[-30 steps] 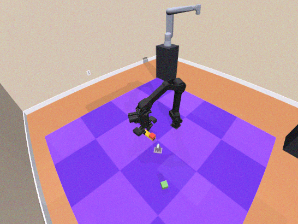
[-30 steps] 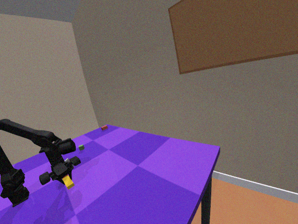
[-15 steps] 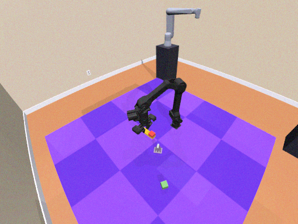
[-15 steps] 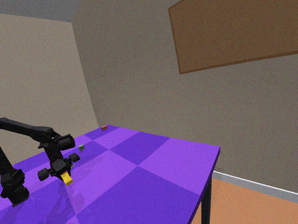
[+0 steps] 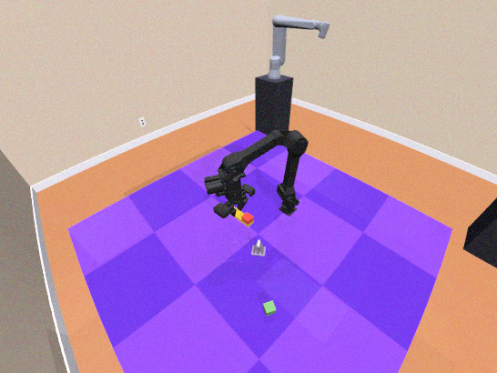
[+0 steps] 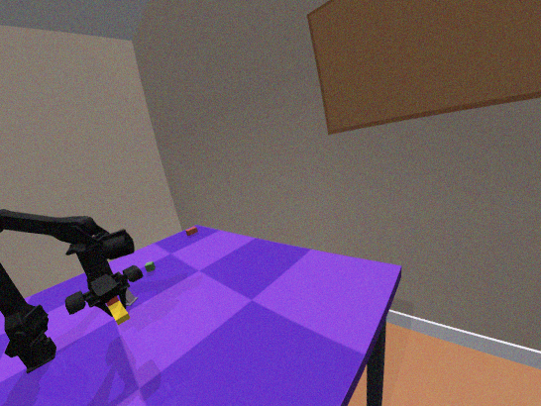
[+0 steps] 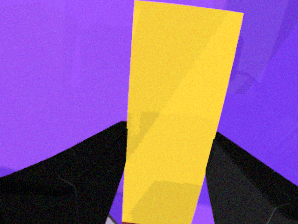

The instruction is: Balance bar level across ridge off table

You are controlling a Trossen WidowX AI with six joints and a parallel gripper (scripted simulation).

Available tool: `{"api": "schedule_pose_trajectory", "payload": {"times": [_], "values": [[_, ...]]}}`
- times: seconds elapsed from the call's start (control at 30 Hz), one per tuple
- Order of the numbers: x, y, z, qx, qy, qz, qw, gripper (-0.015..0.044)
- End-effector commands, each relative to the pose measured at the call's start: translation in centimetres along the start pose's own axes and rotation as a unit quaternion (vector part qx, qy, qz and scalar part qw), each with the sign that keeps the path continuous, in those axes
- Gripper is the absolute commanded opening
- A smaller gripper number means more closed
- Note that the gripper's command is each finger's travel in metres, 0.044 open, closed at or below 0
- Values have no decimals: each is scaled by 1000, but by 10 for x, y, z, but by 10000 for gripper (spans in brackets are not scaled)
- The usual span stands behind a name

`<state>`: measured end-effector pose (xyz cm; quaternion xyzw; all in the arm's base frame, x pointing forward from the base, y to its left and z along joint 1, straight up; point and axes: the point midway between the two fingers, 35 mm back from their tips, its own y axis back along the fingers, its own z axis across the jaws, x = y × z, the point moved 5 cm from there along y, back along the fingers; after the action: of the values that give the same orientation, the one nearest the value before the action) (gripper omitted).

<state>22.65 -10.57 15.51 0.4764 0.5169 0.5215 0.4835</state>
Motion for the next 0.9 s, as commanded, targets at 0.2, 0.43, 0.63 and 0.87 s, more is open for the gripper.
{"api": "schedule_pose_trajectory", "payload": {"times": [0.2,0.43,0.63,0.87], "values": [[1,28,-2,-4,1,-4,1000,0],[2,46,-5,-4,2,-4,1000,0],[13,47,3,-4,28,-3,1000,0],[35,48,16,-4,81,-3,997,0]]}}
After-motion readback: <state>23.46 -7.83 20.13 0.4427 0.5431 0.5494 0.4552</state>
